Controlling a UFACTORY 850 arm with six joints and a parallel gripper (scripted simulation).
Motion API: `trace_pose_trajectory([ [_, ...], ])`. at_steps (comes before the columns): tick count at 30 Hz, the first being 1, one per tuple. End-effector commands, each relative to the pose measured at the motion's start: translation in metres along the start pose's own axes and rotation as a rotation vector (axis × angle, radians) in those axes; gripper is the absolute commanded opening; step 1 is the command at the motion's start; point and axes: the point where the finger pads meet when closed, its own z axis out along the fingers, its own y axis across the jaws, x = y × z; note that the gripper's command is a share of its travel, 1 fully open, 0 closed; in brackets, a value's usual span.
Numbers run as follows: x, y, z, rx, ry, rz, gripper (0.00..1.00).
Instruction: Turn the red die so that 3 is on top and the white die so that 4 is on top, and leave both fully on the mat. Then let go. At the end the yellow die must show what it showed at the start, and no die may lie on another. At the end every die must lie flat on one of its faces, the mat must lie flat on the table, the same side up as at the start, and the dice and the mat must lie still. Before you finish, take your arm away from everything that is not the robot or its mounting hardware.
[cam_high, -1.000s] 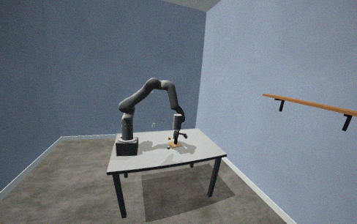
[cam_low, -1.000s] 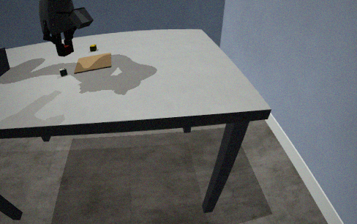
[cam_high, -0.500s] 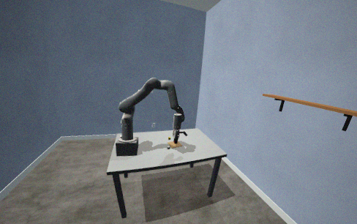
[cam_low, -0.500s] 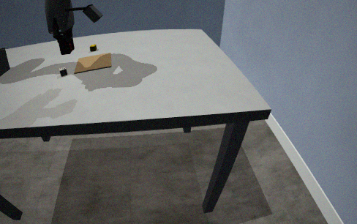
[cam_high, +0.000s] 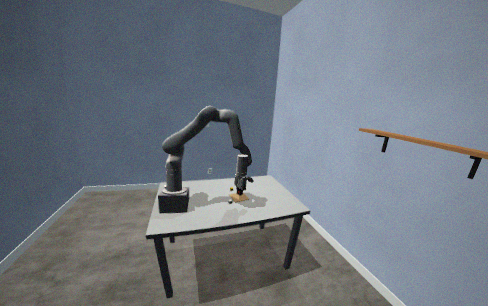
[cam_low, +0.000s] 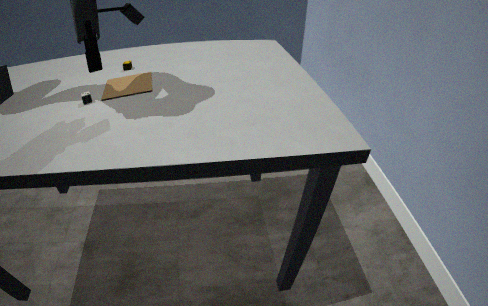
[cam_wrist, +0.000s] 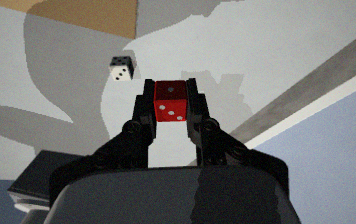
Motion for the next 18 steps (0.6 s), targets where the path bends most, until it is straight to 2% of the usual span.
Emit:
trace_pose_trajectory([
  [1, 0.003, -0.003, -0.001, 0.004, 0.031, -0.141, 0.21],
  [2, 0.003, -0.004, -0.001, 0.003, 0.032, -0.204, 0.21],
  [5, 0.004, -0.004, -0.001, 0.003, 0.032, -0.217, 0.21],
  [7, 0.005, -0.007, -0.001, 0.001, 0.032, -0.343, 0.21],
  [18, 0.01, -0.016, -0.002, -0.004, 0.032, -0.681, 0.21],
])
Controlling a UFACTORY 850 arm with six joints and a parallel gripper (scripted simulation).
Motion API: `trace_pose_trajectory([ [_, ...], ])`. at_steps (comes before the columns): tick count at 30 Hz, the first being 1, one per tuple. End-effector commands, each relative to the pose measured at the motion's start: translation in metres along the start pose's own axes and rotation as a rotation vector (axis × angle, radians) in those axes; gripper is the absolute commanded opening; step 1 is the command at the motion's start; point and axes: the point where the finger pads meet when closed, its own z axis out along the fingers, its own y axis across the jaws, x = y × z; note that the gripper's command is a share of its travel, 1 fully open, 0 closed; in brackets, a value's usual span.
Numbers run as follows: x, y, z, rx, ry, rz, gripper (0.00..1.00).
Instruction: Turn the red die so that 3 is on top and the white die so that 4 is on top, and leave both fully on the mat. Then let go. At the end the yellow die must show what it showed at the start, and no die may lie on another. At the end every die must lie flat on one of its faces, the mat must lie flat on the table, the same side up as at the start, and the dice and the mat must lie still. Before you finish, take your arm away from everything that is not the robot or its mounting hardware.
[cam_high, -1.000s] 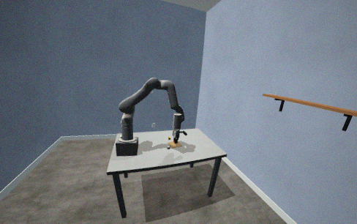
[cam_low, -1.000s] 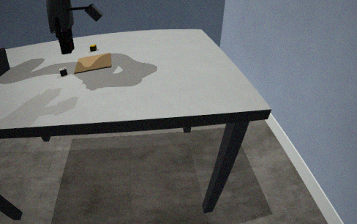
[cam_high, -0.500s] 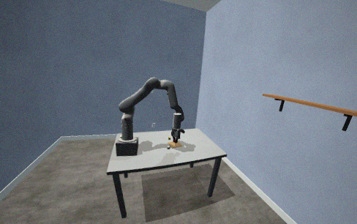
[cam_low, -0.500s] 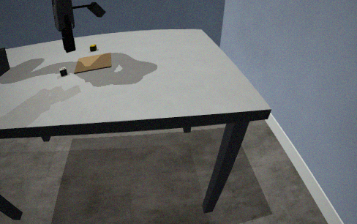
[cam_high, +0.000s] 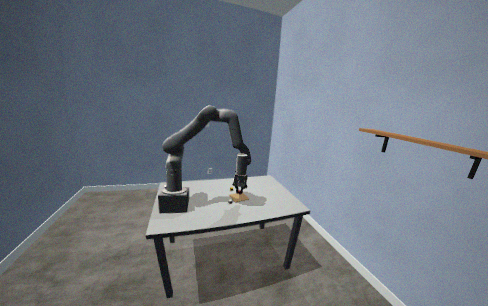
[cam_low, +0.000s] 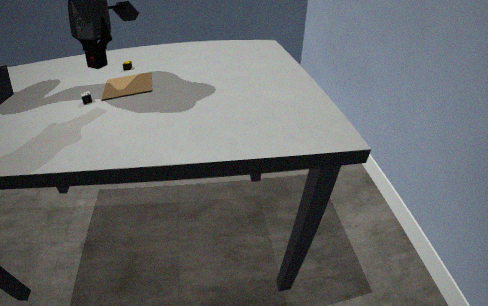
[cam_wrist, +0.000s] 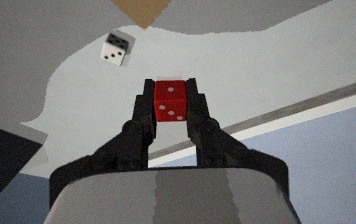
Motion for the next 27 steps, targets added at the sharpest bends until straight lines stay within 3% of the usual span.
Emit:
trace_pose_trajectory([
  [1, 0.004, -0.001, -0.001, -0.012, 0.031, -0.156, 0.21],
  [27, 0.022, -0.012, -0.002, -0.024, 0.024, -0.926, 0.21],
])
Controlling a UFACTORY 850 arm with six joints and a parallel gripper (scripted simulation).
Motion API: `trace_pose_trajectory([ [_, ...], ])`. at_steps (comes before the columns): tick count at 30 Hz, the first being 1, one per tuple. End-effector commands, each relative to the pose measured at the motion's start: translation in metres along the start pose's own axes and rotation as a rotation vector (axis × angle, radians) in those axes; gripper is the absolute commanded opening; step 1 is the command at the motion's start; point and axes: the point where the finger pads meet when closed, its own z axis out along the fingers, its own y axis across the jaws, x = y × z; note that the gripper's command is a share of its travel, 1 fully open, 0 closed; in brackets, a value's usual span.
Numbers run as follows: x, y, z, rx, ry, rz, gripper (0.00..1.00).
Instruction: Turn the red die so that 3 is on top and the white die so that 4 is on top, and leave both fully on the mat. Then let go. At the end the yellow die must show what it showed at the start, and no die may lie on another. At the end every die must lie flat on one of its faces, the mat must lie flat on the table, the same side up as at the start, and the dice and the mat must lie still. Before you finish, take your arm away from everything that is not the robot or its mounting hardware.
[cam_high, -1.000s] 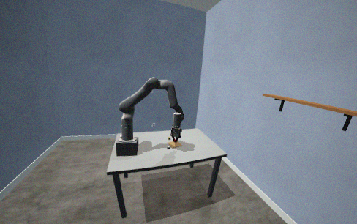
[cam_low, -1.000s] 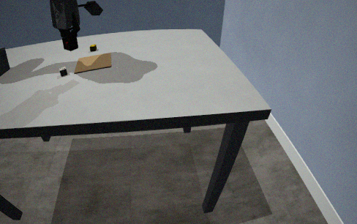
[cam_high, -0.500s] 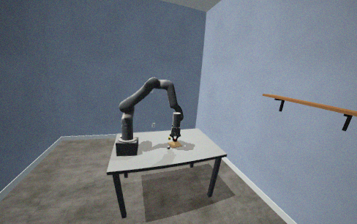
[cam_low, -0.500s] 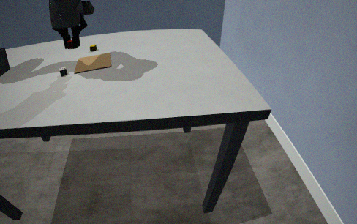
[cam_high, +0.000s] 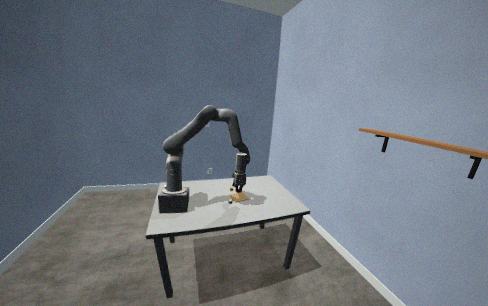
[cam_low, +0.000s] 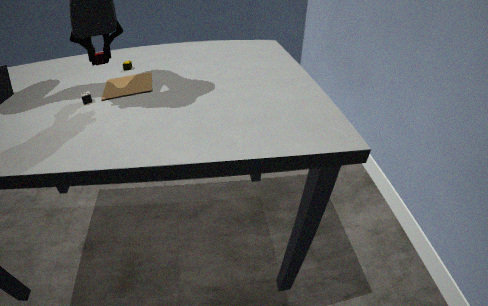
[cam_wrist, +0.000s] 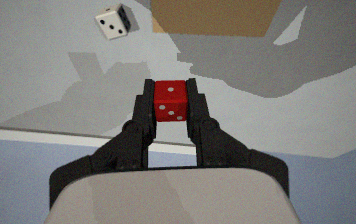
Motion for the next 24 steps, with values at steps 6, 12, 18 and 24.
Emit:
trace_pose_trajectory([
  [6, 0.008, 0.003, -0.001, -0.031, 0.011, -0.329, 0.21],
  [12, 0.012, 0.004, -0.001, -0.032, 0.009, -0.466, 0.21],
  [18, 0.018, 0.005, -0.002, -0.033, 0.005, -0.685, 0.21],
  [24, 0.023, 0.006, -0.002, -0.034, 0.002, -0.875, 0.21],
])
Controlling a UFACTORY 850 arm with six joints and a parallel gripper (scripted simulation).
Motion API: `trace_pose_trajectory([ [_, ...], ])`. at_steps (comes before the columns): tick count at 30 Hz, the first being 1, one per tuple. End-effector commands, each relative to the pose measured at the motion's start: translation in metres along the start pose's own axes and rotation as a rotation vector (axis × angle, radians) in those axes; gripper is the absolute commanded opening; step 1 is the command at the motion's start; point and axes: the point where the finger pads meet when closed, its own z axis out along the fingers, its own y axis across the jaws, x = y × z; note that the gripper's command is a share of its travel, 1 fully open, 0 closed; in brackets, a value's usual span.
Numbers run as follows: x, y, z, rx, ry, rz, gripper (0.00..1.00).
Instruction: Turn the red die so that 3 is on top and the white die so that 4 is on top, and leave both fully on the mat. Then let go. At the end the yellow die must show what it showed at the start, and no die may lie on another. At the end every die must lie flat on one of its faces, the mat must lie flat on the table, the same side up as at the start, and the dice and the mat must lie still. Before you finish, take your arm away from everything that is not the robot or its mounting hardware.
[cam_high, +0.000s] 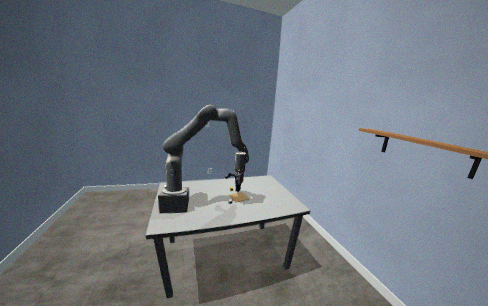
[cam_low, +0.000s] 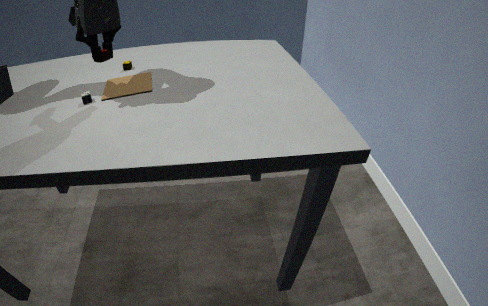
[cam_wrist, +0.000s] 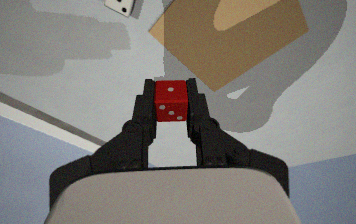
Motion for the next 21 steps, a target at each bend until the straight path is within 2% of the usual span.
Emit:
trace_pose_trajectory([
  [1, 0.002, 0.004, -0.001, -0.033, -0.01, -0.154, 0.21],
  [4, 0.002, 0.005, -0.001, -0.033, -0.011, -0.203, 0.21],
  [6, 0.004, 0.007, -0.001, -0.032, -0.012, -0.318, 0.21],
  [10, 0.006, 0.009, -0.001, -0.031, -0.014, -0.399, 0.21],
  [19, 0.011, 0.016, -0.002, -0.029, -0.019, -0.711, 0.21],
  [21, 0.011, 0.016, -0.002, -0.029, -0.019, -0.711, 0.21],
])
